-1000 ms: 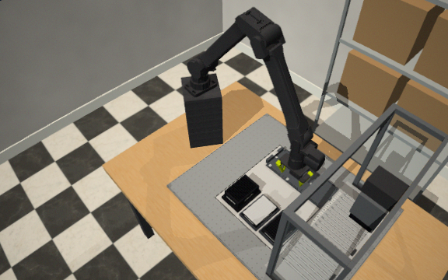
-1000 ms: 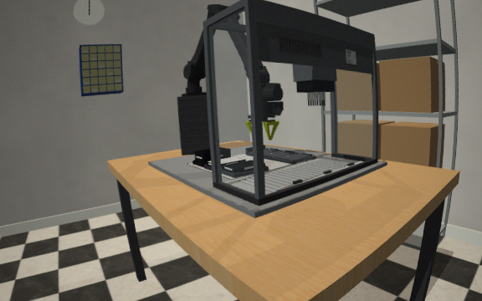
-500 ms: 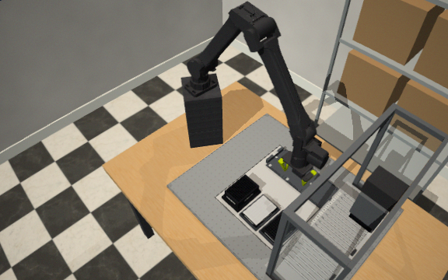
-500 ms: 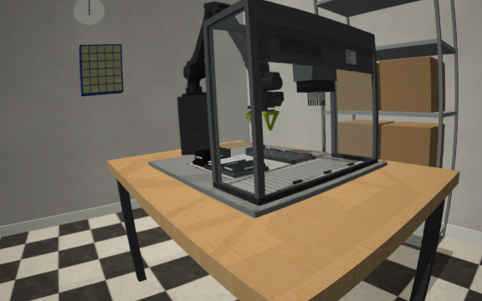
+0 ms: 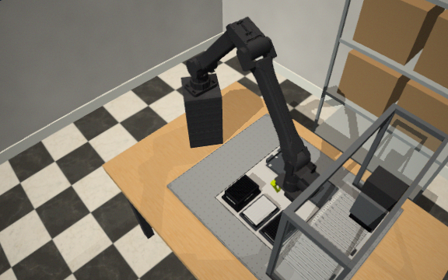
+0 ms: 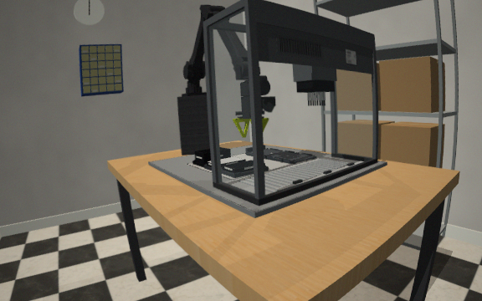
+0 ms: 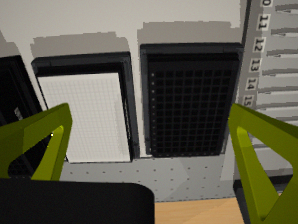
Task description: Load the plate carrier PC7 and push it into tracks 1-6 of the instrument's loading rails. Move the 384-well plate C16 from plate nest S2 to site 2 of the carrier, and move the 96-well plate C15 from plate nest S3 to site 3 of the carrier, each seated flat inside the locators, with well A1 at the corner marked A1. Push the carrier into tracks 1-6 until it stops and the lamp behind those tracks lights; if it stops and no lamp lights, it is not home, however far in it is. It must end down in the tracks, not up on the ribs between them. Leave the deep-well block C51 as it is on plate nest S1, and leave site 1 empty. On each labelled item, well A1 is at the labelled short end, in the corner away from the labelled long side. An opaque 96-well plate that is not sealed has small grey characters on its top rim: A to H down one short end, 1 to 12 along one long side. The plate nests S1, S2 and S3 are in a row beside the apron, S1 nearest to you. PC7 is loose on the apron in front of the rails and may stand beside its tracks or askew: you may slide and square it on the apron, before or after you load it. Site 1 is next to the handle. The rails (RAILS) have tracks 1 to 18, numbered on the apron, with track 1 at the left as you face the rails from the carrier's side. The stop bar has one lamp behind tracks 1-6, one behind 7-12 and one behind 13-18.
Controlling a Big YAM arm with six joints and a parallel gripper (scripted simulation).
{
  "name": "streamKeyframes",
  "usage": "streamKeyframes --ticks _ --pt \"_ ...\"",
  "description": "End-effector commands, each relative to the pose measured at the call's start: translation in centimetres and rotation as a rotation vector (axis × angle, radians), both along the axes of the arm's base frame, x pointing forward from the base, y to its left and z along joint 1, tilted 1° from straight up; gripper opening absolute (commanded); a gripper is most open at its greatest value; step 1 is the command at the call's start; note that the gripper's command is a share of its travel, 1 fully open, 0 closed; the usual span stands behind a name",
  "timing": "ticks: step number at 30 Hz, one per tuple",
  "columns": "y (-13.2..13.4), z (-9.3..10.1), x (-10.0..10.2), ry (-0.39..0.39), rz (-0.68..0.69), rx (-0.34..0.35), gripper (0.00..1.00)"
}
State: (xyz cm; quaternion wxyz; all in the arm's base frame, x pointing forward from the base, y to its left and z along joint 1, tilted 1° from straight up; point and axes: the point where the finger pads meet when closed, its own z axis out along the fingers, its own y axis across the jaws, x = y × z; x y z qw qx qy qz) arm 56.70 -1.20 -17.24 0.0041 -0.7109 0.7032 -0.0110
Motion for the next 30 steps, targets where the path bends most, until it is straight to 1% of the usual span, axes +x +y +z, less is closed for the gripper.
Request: streamKeyframes --ticks 1,13,14,15,16,18,19,20,21,22,23,24,25,27,28,29,30 --pt "-0.6 0.5 1.7 -0.017 0.033 0.004 1.0" --pt "-7.2 -0.3 6.2 -0.021 0.033 0.001 1.0" --pt "-7.2 -0.3 6.2 -0.021 0.033 0.001 1.0" --pt "-7.0 -1.0 5.1 0.0 0.033 0.004 1.0" --pt "-5.7 -1.6 4.0 0.024 0.052 0.008 1.0" --pt "-5.7 -1.6 4.0 0.024 0.052 0.008 1.0" --pt "-5.7 -0.9 5.3 -0.005 0.055 0.003 1.0" --pt "-5.7 -0.5 5.8 -0.019 0.055 0.001 1.0" --pt "-5.8 0.3 6.3 -0.034 0.055 -0.001 1.0" --pt "-5.8 0.4 6.3 -0.035 0.055 -0.001 1.0" --pt "-5.8 -0.8 6.5 -0.036 0.055 -0.001 1.0" --pt "-6.4 -0.9 6.9 -0.045 0.047 -0.002 1.0" --pt "-7.0 -1.1 6.8 -0.044 0.038 -0.003 1.0" --pt "-7.2 -2.3 5.7 -0.023 0.032 0.0 1.0" --pt "-7.1 -2.5 5.8 -0.026 0.033 -0.001 1.0" --pt "-6.9 -2.4 6.6 -0.039 0.037 -0.003 1.0" --pt "-6.8 -2.5 6.8 -0.044 0.04 -0.003 1.0"
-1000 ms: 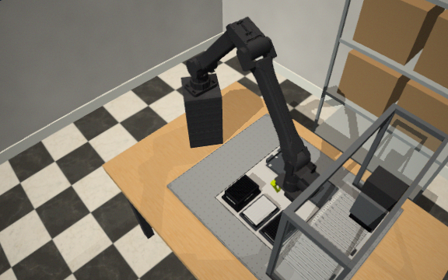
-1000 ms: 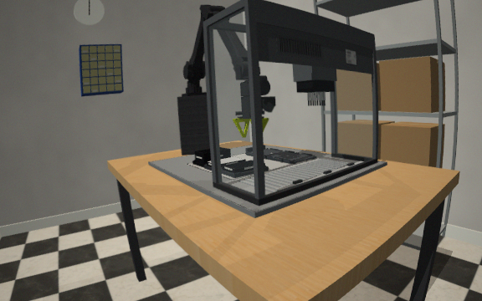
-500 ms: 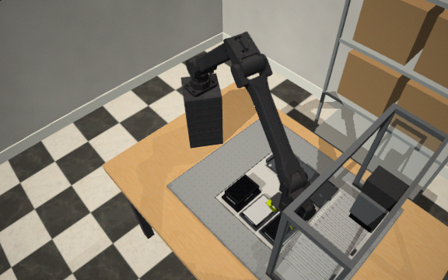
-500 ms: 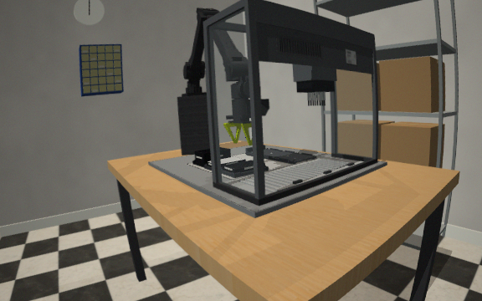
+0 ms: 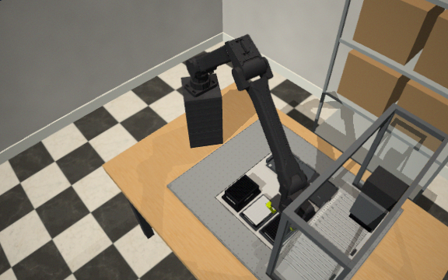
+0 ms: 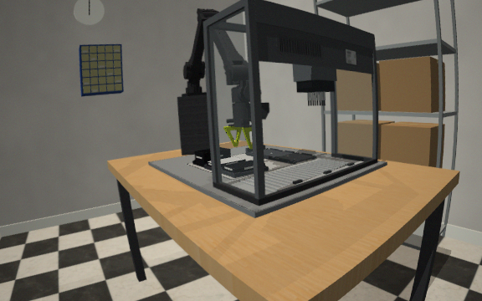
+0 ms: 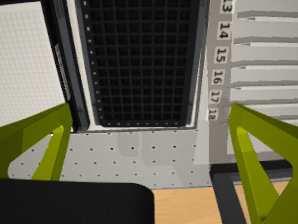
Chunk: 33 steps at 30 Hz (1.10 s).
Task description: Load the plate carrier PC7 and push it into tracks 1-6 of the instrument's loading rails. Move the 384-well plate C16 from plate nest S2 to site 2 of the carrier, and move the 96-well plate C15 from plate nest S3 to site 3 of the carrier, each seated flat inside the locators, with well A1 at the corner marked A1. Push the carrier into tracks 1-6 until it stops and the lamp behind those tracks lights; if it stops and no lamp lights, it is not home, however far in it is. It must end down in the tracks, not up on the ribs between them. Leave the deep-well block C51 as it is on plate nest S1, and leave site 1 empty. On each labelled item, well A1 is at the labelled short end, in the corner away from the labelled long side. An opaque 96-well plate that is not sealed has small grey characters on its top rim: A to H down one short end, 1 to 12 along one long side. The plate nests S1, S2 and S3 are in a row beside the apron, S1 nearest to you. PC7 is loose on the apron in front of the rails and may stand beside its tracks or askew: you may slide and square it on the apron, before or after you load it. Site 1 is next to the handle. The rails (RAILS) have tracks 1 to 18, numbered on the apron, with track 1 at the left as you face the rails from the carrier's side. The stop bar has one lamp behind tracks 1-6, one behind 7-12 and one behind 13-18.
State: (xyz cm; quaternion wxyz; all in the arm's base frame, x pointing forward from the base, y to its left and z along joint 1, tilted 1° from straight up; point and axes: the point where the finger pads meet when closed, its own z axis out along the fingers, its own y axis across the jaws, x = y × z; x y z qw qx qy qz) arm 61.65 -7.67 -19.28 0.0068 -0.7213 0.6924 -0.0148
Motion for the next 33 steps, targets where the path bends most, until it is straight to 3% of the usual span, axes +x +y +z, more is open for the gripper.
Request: streamKeyframes --ticks 1,14,17,22,23,27,29,33 --pt "-0.1 -0.9 1.6 -0.028 0.012 0.0 1.0" --pt "-0.4 -3.8 1.8 -0.033 0.01 -0.001 1.0" --pt "-0.1 -4.7 -0.1 0.011 0.009 0.005 1.0" --pt "-0.2 -4.5 0.1 0.007 0.009 0.005 1.0" --pt "-0.1 -3.0 1.3 -0.024 0.003 0.0 1.0" --pt "-0.1 -3.0 1.3 -0.024 0.003 0.0 1.0" --pt "-0.3 -4.6 0.9 -0.011 0.009 0.002 1.0" --pt "-0.4 -4.7 1.6 -0.027 0.009 0.0 1.0"
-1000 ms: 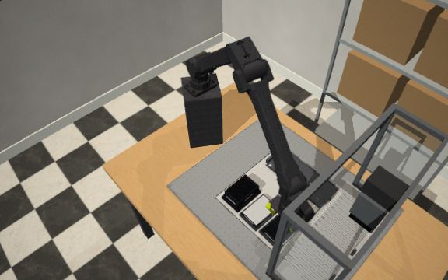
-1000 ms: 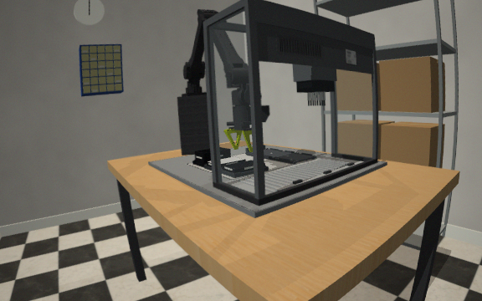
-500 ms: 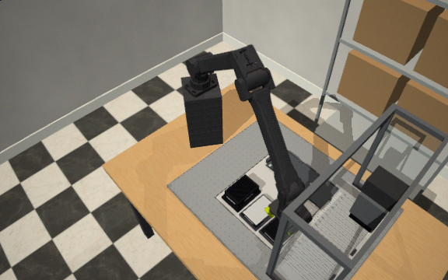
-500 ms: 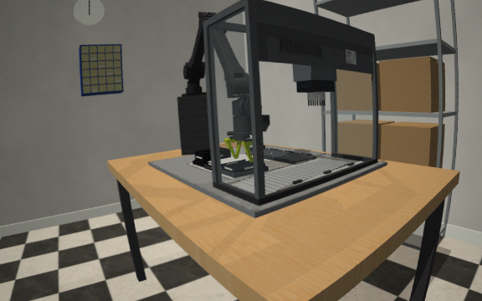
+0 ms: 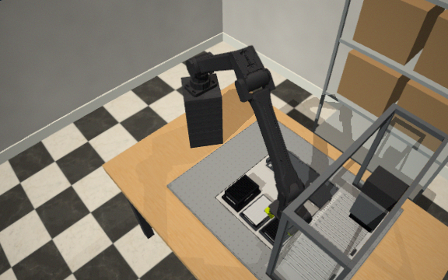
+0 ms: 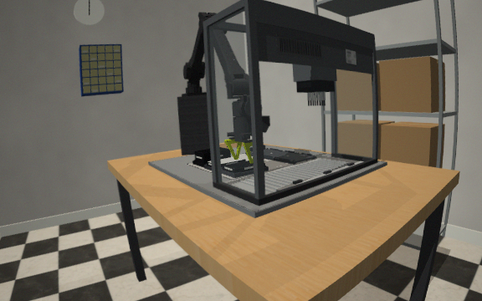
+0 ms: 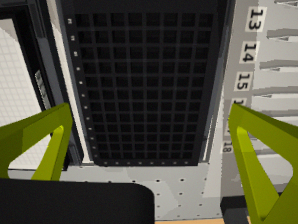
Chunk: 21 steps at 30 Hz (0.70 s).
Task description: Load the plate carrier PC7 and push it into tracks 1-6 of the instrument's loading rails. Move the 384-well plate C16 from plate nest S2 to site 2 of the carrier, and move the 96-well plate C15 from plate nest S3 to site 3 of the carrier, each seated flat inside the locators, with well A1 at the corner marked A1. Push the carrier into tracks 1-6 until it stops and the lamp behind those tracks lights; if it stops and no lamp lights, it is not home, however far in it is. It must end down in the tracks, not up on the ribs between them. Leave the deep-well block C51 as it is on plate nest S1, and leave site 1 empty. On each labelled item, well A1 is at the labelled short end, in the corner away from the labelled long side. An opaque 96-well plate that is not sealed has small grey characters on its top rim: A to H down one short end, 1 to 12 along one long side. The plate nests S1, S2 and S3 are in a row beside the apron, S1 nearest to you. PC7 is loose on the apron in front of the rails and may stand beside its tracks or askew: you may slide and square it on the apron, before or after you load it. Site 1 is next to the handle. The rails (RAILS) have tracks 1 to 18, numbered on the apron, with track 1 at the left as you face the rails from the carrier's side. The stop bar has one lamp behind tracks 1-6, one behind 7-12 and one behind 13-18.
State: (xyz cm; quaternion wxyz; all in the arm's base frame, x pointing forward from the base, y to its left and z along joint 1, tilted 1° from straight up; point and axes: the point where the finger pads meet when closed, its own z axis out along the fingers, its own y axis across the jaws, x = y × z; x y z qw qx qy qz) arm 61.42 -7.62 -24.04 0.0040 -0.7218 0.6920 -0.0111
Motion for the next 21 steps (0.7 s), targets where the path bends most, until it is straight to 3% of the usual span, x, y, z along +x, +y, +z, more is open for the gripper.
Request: streamKeyframes --ticks 1,6,7,11,21 --pt "-0.4 -0.2 1.4 -0.027 0.008 0.0 1.0" --pt "-0.5 -0.3 2.0 -0.039 0.008 -0.001 1.0" --pt "-0.2 -1.1 0.4 -0.005 0.007 0.003 1.0" --pt "-0.5 -0.8 1.9 -0.037 0.008 -0.001 1.0" --pt "-0.5 -1.9 1.6 -0.03 0.007 0.0 1.0"
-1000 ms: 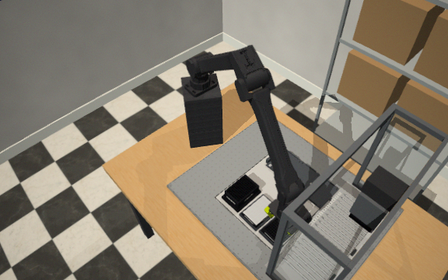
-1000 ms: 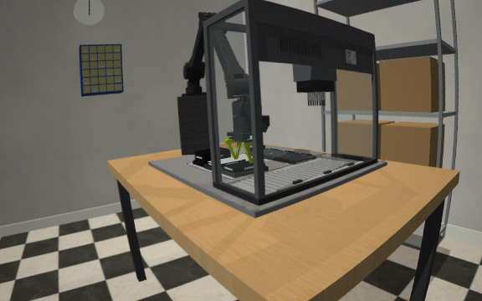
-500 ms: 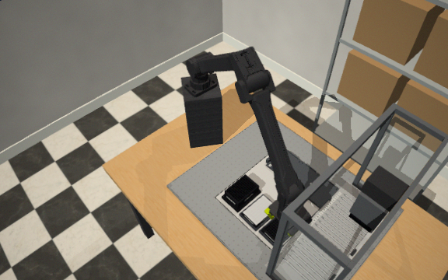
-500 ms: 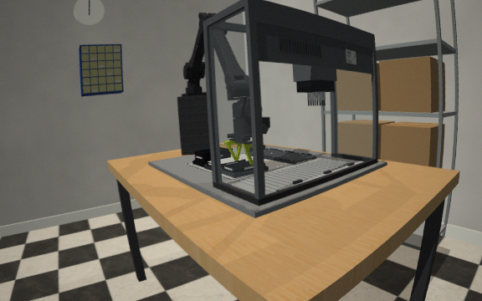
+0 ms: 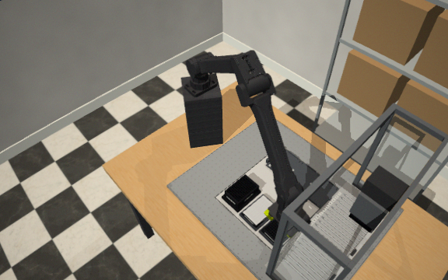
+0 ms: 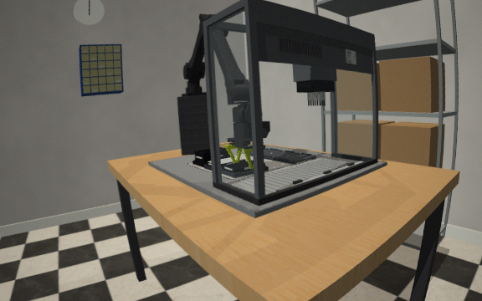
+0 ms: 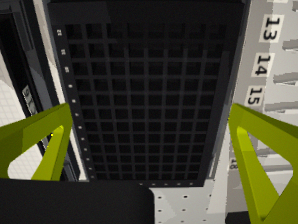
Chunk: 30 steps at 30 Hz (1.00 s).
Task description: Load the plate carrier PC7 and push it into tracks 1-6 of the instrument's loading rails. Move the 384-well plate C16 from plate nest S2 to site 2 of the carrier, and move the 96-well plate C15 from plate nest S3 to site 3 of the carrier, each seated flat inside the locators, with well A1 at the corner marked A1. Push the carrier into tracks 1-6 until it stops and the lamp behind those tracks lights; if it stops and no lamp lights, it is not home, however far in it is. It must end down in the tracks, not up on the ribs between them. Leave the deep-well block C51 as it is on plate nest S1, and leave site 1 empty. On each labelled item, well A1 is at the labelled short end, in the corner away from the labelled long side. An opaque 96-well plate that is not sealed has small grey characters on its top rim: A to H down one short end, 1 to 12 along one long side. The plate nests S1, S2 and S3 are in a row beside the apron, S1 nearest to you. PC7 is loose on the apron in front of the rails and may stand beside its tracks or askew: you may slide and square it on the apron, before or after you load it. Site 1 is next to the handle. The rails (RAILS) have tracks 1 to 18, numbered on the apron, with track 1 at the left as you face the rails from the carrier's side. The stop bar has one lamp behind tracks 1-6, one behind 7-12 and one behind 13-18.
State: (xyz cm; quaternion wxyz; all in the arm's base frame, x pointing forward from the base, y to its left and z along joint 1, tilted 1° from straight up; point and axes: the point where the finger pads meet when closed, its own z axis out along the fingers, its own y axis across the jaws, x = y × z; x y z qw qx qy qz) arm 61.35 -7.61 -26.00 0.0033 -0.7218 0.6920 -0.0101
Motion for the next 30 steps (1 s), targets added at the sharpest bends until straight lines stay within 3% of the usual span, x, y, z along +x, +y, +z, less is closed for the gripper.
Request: streamKeyframes --ticks 1,4,5,9,10,19,20,24,25,30 --pt "-0.5 0.1 1.7 -0.032 0.007 0.0 1.0" --pt "-0.4 -0.2 1.2 -0.021 0.007 0.001 1.0" --pt "-0.2 1.2 1.7 -0.035 0.002 -0.001 1.0" --pt "-0.2 1.2 1.7 -0.035 0.002 -0.001 1.0" --pt "-0.5 -0.1 1.7 -0.033 0.007 0.0 1.0" --pt "-0.4 -0.3 1.2 -0.021 0.007 0.001 1.0" --pt "-0.2 1.0 1.7 -0.035 0.002 -0.001 1.0" --pt "-0.2 1.0 1.7 -0.035 0.002 -0.001 1.0" --pt "-0.2 1.3 1.9 -0.032 0.007 0.0 0.0" --pt "-0.2 1.2 1.7 -0.035 0.002 -0.001 0.0"
